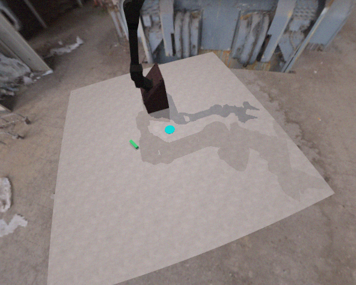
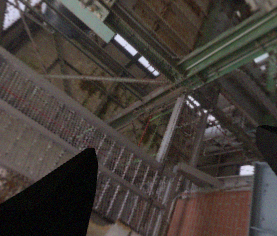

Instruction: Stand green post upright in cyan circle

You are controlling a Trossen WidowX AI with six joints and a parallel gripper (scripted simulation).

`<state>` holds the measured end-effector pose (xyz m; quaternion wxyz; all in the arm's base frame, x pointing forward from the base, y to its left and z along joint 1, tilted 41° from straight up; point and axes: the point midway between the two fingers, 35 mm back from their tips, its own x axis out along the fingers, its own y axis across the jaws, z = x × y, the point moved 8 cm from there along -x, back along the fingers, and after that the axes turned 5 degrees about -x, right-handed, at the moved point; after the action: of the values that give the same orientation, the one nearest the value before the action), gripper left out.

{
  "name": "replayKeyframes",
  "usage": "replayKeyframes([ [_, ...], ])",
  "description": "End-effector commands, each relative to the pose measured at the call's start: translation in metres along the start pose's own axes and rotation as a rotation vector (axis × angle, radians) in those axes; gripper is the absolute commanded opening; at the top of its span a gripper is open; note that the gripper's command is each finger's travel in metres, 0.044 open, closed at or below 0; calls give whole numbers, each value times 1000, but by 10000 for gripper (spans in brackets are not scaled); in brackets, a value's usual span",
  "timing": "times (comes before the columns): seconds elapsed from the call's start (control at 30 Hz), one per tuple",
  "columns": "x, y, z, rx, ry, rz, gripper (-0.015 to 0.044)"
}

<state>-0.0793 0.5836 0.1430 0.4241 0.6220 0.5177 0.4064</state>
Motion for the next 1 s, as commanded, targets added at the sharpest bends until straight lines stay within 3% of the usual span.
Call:
replayKeyframes([
  [0.0,0,1,2,-6,-4,-1,374],
  [0.2,7,20,56,-183,-139,-58,233],
  [0.57,-3,61,167,-524,-389,-245,233],
  [0.97,-47,104,277,-838,-598,-550,233],
])
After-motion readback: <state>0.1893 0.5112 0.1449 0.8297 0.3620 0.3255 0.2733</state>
